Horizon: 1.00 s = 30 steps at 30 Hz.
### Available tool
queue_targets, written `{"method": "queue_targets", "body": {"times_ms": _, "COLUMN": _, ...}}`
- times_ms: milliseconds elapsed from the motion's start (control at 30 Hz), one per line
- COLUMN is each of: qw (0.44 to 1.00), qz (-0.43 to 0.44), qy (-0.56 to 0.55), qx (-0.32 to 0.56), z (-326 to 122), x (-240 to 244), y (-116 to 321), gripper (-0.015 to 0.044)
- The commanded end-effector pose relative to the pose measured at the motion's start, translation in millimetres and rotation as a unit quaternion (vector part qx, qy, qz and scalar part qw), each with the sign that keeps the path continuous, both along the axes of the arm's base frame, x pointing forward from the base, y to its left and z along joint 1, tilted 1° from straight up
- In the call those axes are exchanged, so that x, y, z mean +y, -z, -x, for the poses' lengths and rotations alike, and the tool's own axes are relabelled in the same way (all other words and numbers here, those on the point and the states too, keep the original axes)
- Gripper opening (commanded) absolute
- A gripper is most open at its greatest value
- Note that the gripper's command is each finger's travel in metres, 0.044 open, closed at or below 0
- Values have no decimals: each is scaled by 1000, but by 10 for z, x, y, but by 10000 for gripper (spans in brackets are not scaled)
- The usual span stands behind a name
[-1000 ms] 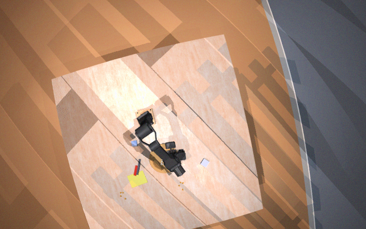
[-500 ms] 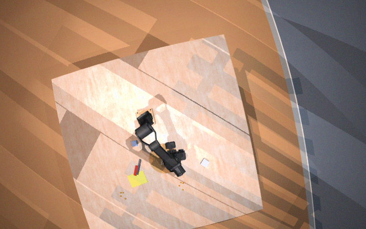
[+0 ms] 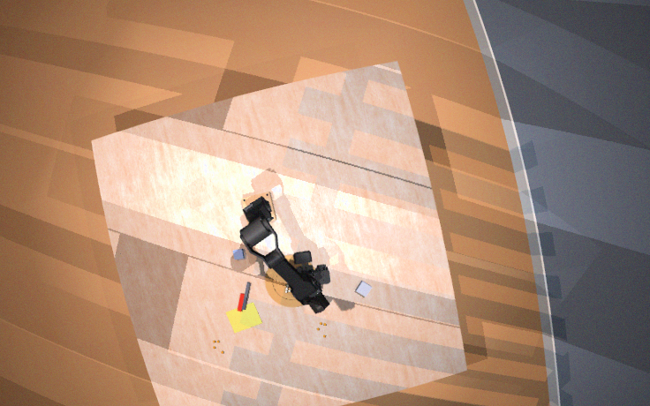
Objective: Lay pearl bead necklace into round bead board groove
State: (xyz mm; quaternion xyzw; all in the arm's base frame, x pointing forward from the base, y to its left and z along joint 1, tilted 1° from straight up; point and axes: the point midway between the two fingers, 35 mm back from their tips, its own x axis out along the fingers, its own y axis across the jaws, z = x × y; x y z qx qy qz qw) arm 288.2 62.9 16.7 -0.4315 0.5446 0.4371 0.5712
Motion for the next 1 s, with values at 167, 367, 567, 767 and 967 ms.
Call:
{"method": "queue_targets", "body": {"times_ms": 167, "qw": 1000, "qz": 3, "qy": 2, "qx": 8, "z": 32, "x": -11, "y": 43, "gripper": 0}}
{"method": "queue_targets", "body": {"times_ms": 367, "qw": 1000, "qz": 3, "qy": 2, "qx": 8, "z": 32, "x": -11, "y": 43, "gripper": 0}}
{"method": "queue_targets", "body": {"times_ms": 567, "qw": 1000, "qz": 0, "qy": 0, "qx": 0, "z": 0, "x": 0, "y": 0, "gripper": 52}}
{"method": "queue_targets", "body": {"times_ms": 767, "qw": 1000, "qz": 0, "qy": 0, "qx": 0, "z": 0, "x": 0, "y": 0, "gripper": 210}}
{"method": "queue_targets", "body": {"times_ms": 967, "qw": 1000, "qz": 1, "qy": 1, "qx": 2, "z": 7, "x": -3, "y": -17, "gripper": 368}}
